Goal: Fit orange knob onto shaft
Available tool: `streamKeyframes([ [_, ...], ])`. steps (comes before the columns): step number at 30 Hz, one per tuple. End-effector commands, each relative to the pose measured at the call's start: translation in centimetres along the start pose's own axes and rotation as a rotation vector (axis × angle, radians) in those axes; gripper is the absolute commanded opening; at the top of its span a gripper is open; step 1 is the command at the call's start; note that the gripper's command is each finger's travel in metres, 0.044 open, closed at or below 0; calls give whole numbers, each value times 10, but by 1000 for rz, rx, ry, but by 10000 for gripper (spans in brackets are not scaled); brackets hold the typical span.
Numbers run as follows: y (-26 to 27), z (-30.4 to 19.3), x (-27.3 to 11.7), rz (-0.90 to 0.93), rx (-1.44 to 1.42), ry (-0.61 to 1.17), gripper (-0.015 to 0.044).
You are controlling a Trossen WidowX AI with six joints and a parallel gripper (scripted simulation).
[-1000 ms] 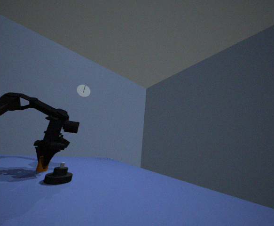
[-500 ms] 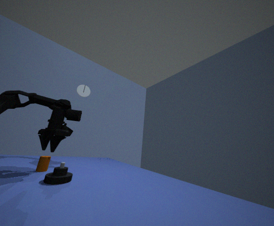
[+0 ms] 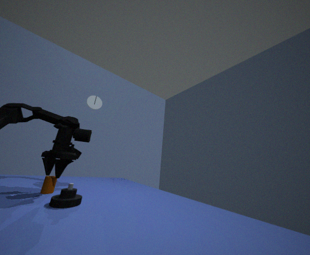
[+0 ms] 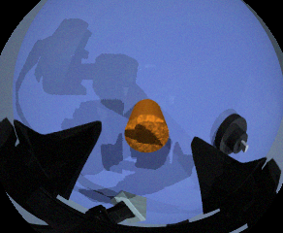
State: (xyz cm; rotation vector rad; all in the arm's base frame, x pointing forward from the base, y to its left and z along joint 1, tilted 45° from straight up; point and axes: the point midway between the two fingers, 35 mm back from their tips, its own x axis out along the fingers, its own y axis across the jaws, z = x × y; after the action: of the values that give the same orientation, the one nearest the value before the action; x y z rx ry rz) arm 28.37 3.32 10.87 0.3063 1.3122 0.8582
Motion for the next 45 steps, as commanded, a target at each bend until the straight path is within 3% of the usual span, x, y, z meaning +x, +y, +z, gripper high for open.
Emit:
streamKeyframes([
  [1, 0, 0, 7, 2, 6, -2, 440],
  [30, 2, -1, 51, 7, 5, -4, 440],
  [40, 2, -1, 51, 7, 5, -4, 177],
  [45, 2, -1, 51, 7, 5, -4, 144],
])
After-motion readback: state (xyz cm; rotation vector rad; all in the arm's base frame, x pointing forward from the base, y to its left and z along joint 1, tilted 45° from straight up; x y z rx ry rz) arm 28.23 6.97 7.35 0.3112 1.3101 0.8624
